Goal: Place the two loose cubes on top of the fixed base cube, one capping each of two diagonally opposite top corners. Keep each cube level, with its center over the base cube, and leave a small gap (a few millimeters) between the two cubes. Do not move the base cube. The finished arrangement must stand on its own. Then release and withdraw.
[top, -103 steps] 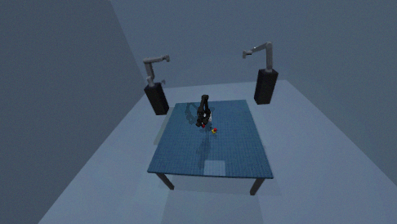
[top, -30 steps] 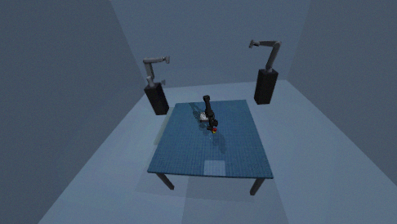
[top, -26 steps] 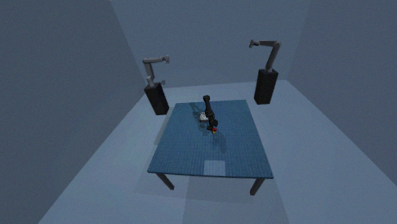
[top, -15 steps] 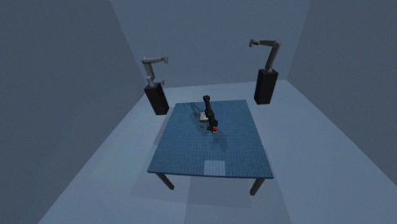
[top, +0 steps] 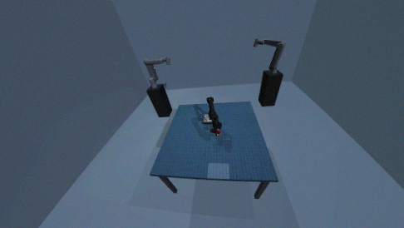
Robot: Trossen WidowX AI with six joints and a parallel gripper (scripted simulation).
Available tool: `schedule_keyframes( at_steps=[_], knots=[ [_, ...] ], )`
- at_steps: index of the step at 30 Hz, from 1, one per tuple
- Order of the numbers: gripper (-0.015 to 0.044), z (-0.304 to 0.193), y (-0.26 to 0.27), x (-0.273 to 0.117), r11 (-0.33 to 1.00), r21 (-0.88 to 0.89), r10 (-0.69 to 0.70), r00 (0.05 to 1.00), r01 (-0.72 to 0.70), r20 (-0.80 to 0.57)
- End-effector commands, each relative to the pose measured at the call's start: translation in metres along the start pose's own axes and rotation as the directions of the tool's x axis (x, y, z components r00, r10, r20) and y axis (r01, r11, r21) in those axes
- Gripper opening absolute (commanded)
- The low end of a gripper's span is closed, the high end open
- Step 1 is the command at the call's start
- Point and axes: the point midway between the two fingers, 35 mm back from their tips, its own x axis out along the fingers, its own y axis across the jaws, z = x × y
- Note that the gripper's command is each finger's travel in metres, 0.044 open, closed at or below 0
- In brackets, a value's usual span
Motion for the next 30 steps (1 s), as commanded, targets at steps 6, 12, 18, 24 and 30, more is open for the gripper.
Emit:
schedule_keyframes(
  at_steps=[6,12,18,24,30],
  knots=[
    [0.0205,-0.001,0.0,-0.001,1.0,-0.003,-0.001,1.0,0.001,-0.003],
    [0.0205,0.0,0.0,-0.012,1.0,0.0,0.0,1.0,0.0,0.0],
    [0.0205,0.0,0.0,-0.019,1.0,0.0,0.0,1.0,0.0,0.0],
    [0.0205,0.0,0.0,-0.026,1.0,0.0,0.0,1.0,0.0,0.0],
    [0.0205,0.0,0.0,-0.034,1.0,0.0,0.0,1.0,0.0,0.0]
  ],
)
